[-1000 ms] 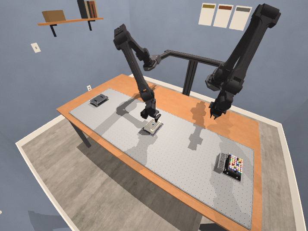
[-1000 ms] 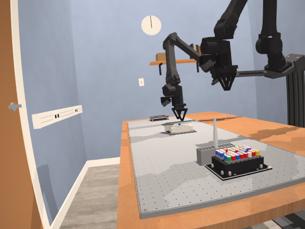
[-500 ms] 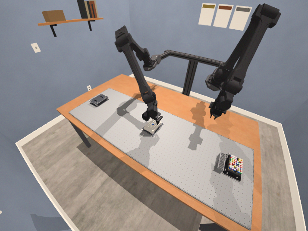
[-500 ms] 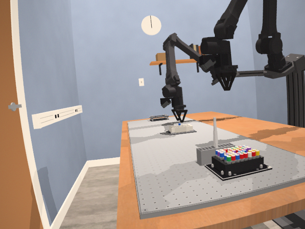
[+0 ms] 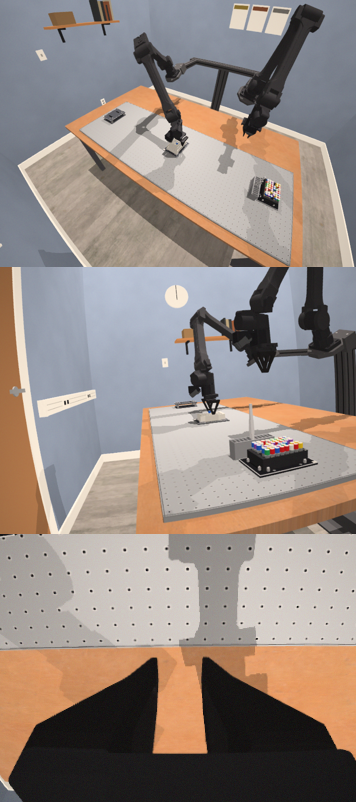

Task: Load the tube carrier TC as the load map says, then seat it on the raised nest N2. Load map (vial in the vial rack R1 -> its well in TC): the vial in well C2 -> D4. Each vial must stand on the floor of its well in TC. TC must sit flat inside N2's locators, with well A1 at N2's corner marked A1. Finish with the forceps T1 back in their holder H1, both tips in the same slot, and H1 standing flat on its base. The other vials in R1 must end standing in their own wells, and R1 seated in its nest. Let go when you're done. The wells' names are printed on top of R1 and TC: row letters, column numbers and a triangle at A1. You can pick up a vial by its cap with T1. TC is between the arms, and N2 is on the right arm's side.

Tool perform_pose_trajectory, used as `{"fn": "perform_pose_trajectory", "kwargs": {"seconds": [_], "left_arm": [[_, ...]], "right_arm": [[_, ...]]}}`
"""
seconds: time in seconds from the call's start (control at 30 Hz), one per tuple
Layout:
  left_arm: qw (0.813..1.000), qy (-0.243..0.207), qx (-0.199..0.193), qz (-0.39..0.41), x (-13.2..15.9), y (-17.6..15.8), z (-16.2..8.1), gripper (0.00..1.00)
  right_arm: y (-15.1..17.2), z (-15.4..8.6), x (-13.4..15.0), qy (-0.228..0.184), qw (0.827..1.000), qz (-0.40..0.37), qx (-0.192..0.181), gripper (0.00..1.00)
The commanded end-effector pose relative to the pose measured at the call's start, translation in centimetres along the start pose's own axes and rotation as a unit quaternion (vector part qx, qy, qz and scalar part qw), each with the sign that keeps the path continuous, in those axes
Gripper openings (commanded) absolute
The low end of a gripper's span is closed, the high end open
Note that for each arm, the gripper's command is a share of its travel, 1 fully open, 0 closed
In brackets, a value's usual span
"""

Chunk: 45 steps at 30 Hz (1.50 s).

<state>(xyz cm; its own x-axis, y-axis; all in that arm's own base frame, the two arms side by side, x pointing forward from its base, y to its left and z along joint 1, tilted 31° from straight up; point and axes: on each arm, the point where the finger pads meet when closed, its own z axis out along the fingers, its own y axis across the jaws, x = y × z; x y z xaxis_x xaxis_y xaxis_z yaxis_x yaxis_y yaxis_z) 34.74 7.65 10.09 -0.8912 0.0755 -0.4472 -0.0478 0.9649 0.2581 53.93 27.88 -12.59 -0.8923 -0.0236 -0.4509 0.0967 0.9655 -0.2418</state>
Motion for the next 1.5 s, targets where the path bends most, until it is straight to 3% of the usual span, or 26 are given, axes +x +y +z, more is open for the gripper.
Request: {"fn": "perform_pose_trajectory", "kwargs": {"seconds": [0.0,0.2,0.4,0.47,0.5,0.73,1.33,1.47], "left_arm": [[1.000,-0.008,-0.003,-0.008,-1.0,0.4,-0.3,0.24],[1.000,-0.008,-0.003,-0.008,-1.0,0.4,-0.3,0.24],[1.000,-0.008,-0.003,-0.008,-1.0,0.4,-0.3,0.24],[1.000,-0.008,-0.003,-0.008,-1.0,0.4,-0.3,0.24],[1.000,-0.008,-0.003,-0.008,-1.0,0.4,-0.3,0.24],[1.000,-0.008,-0.003,-0.008,-1.0,0.4,-0.3,0.24],[1.000,-0.008,-0.003,-0.008,-1.0,0.4,-0.3,0.24],[1.000,-0.008,-0.003,-0.008,-1.0,0.4,-0.3,0.24]], "right_arm": [[0.2,0.8,-1.8,-0.010,1.000,0.005,-0.006,1.00],[0.9,1.5,-0.1,-0.005,1.000,-0.009,-0.007,1.00],[0.2,2.8,-1.6,-0.010,1.000,0.004,-0.006,1.00],[0.2,2.8,-1.6,-0.010,1.000,0.004,-0.006,1.00],[2.1,0.2,-2.5,-0.026,0.999,-0.003,-0.022,1.00],[-0.2,1.9,-1.3,-0.006,1.000,-0.001,-0.004,1.00],[0.0,1.5,-2.0,-0.015,1.000,0.003,-0.010,1.00],[0.5,1.8,-1.3,-0.011,1.000,0.001,-0.008,0.93]]}}
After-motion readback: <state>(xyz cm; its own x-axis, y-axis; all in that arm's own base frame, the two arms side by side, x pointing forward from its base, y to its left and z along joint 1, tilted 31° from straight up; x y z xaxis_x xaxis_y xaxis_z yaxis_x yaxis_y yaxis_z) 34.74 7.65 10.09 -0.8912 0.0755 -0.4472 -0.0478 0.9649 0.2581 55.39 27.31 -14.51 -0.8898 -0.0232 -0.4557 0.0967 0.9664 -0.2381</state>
